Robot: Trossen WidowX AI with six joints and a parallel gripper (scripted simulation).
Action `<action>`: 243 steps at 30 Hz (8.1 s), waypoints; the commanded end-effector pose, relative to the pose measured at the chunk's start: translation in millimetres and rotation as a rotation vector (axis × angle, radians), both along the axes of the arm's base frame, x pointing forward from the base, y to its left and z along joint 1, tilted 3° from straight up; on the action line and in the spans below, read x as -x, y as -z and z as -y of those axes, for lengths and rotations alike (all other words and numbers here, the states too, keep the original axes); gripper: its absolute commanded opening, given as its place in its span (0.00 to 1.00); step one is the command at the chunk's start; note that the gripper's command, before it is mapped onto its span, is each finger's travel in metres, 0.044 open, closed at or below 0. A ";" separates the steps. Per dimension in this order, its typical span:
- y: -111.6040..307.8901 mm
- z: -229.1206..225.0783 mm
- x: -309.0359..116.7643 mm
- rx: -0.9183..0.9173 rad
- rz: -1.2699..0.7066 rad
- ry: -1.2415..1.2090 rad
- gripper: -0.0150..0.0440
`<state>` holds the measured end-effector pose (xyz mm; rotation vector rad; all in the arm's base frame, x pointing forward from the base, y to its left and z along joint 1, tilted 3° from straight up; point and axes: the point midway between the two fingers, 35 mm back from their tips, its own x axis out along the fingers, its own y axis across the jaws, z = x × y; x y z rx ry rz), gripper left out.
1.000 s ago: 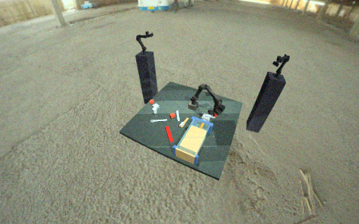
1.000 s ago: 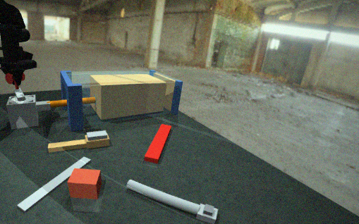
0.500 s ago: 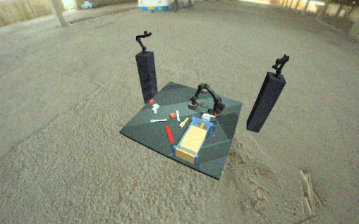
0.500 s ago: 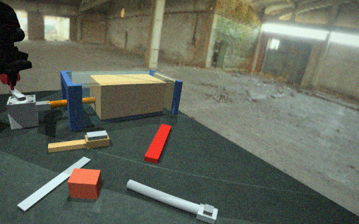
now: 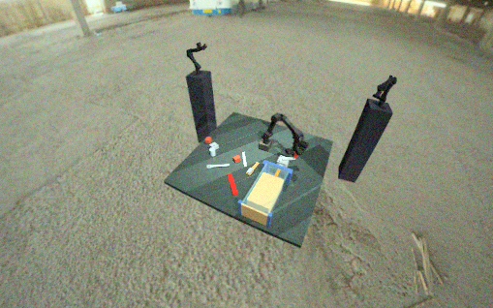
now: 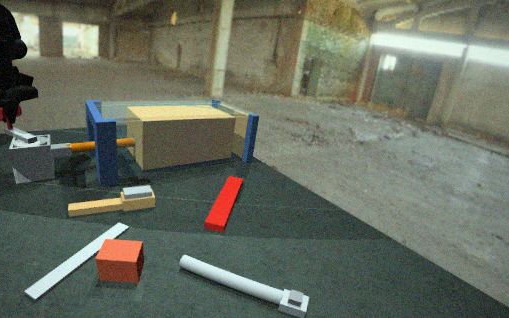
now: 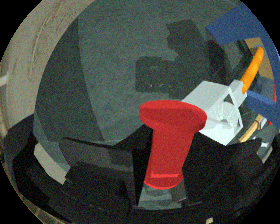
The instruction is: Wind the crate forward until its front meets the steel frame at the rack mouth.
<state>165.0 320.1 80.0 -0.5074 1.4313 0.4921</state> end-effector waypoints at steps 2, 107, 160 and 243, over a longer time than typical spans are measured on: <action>3.8 10.6 17.8 0.024 -0.036 -0.010 0.25; 4.6 143.3 39.3 0.036 -0.037 -0.009 0.25; 1.3 184.9 -14.2 0.040 -0.031 -0.009 0.25; -4.5 164.0 -113.3 0.039 -0.022 -0.009 0.25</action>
